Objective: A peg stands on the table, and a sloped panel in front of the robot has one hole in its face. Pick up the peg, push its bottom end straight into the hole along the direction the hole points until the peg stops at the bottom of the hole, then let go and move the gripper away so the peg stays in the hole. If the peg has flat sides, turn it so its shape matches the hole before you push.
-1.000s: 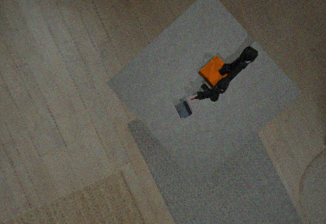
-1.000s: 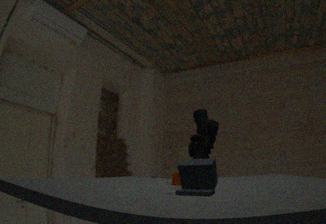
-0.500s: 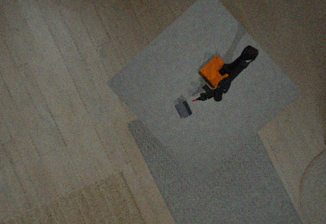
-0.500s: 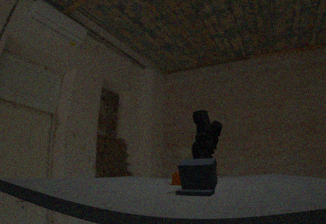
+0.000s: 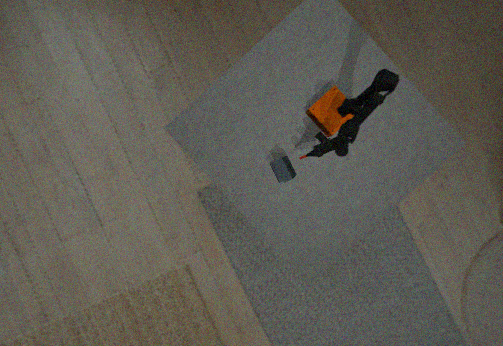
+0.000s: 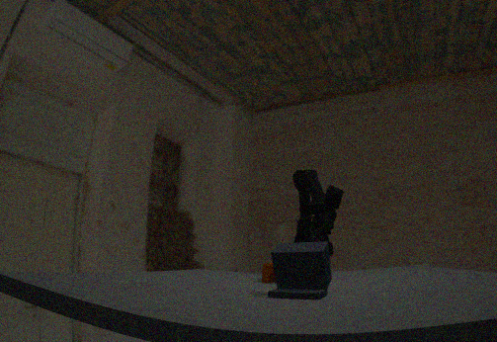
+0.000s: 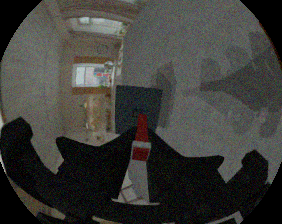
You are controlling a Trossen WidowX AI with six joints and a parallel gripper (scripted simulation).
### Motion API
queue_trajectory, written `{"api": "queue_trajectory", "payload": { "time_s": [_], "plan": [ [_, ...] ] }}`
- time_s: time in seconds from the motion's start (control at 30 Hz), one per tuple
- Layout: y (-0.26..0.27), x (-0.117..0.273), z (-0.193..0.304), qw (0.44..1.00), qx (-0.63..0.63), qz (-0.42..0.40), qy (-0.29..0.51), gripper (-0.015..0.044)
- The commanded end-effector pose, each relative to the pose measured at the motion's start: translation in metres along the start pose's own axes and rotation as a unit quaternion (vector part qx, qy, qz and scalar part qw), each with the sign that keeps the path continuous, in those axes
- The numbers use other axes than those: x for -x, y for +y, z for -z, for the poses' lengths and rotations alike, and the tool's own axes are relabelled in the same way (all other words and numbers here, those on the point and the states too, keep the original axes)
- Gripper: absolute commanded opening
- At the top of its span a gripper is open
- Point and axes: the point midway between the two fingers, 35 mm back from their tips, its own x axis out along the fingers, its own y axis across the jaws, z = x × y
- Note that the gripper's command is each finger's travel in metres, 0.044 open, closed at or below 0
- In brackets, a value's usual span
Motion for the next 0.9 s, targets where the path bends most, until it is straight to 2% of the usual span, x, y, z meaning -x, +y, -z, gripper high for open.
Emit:
{"api": "queue_trajectory", "payload": {
  "time_s": [0.0, 0.87],
  "plan": [
    [0.000, 0.002, 0.001, 1.000, 0.005, -0.008, 0.002, 0.0000],
    [0.004, -0.019, 0.010, 1.000, 0.012, -0.024, 0.013, 0.0000]
  ]
}}
